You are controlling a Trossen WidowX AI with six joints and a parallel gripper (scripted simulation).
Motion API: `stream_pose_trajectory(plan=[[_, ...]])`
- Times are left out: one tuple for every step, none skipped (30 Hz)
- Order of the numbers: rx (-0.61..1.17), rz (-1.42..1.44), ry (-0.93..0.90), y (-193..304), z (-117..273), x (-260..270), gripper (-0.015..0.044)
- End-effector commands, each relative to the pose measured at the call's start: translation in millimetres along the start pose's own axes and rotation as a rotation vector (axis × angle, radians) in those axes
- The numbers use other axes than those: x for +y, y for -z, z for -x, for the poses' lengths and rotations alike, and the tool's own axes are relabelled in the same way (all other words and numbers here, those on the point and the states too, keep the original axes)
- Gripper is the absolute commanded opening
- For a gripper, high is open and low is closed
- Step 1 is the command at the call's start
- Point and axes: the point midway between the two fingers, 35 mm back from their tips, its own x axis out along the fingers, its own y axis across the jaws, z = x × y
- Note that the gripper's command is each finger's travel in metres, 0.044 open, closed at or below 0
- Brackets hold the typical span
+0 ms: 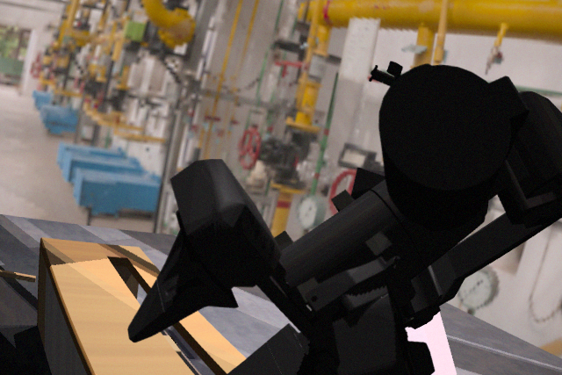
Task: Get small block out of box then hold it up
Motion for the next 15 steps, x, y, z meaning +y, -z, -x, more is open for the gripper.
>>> stream_pose_trajectory(plan=[[0.056,0.028,-0.082,28.8,-8.1,5.9,0.04],[0.07,0.044,-0.118,37.7,-9.3,10.4,0.04],[0.085,0.062,-0.165,48.9,-10.2,16.4,0.04],[0.097,0.082,-0.223,61.6,-10.5,23.7,0.04],[0.104,0.099,-0.282,73.9,-9.9,31.5,0.04],[0.105,0.113,-0.34,85.3,-8.4,39.4,0.04],[0.1,0.124,-0.396,95.6,-6.1,47.1,0.04],[0.092,0.137,-0.451,104.9,-3.9,54.5,0.04],[0.08,0.15,-0.506,113.7,-1.2,62.0,0.04],[0.063,0.162,-0.559,121.5,1.8,69.2,0.04],[0.044,0.173,-0.607,128.0,4.9,75.6,0.04],[0.025,0.181,-0.645,133.0,7.8,80.7,0.04],[0.012,0.185,-0.667,135.7,9.7,83.8,0.04],[0.008,0.186,-0.674,136.6,10.3,84.7,0.04],[0.008,0.186,-0.674,136.6,10.3,84.7,0.04]])
